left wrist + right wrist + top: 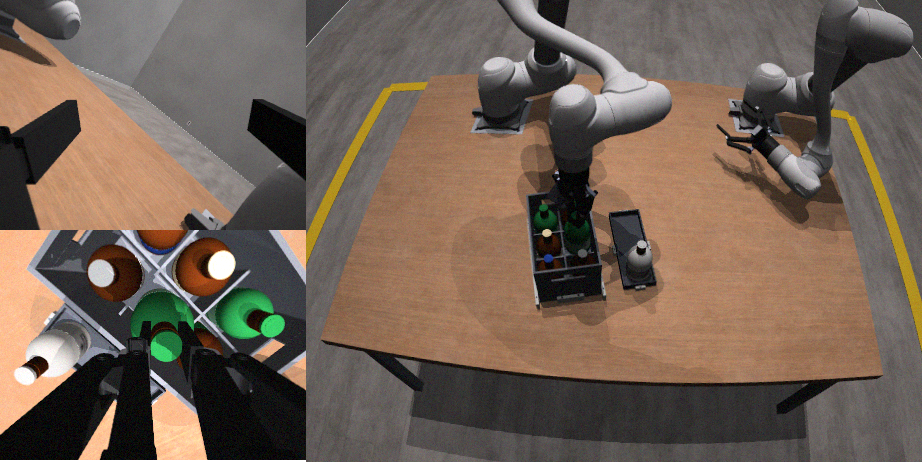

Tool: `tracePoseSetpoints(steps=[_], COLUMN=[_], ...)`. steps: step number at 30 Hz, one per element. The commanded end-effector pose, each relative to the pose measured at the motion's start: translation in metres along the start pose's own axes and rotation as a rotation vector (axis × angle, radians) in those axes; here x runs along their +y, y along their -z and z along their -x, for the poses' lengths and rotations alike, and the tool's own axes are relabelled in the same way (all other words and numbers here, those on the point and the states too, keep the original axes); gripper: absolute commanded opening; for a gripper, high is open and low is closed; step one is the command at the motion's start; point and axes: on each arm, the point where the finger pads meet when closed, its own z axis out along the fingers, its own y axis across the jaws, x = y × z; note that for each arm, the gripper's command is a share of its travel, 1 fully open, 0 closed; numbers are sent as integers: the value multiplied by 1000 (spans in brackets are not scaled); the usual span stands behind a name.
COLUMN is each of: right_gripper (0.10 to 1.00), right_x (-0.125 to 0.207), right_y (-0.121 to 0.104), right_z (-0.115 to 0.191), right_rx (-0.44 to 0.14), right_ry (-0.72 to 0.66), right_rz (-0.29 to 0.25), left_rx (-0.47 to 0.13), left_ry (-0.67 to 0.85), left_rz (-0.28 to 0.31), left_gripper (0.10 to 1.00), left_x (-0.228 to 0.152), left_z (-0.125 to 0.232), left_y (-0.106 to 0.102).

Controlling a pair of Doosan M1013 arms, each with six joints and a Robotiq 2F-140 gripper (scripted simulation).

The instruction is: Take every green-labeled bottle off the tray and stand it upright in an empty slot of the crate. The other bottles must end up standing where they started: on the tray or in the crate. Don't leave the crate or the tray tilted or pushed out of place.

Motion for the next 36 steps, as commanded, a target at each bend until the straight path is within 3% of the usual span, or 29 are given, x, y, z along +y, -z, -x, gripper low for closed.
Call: tracePoseSetpoints(steps=[1, 36], right_gripper=[99, 99], right_x=[0, 0], right_y=[1, -12], right_z=[0, 0], right_rx=[0, 0], right_ry=[0, 0], right_rz=[-2, -2], left_rx=[0, 0], left_ry=[0, 0], left_rz=[0, 0], left_gripper=[1000, 1000], left_x=[0, 0], left_z=[0, 0], left_y=[0, 0])
